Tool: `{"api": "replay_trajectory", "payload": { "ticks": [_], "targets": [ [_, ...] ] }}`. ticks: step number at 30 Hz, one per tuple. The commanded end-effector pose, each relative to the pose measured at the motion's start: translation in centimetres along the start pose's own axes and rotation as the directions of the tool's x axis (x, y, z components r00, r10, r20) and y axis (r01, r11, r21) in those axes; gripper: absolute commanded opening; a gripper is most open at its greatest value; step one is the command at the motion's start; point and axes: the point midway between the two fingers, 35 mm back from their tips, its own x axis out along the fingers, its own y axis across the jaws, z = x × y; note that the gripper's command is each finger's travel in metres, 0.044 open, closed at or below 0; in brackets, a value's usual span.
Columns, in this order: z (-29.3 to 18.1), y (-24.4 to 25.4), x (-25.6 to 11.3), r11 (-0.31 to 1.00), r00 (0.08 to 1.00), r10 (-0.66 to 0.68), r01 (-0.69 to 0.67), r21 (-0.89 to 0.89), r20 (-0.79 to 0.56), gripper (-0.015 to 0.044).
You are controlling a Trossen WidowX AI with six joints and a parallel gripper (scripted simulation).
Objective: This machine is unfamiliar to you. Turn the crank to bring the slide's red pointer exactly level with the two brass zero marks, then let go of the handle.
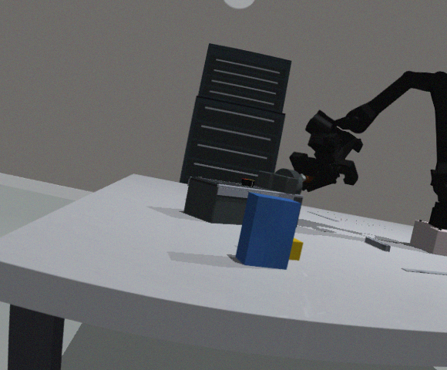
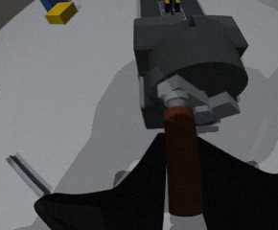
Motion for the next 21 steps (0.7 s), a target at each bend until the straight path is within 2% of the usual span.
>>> {"api": "replay_trajectory", "payload": {
  "ticks": [1,21],
  "targets": [
    [0.43,-0.67,-0.51,1.000,1.000,-0.015,0.015,-0.008,0.015,0.0000],
    [0.52,-1.01,-0.61,1.000,1.000,-0.015,0.015,-0.008,0.015,0.0000]
  ]
}}
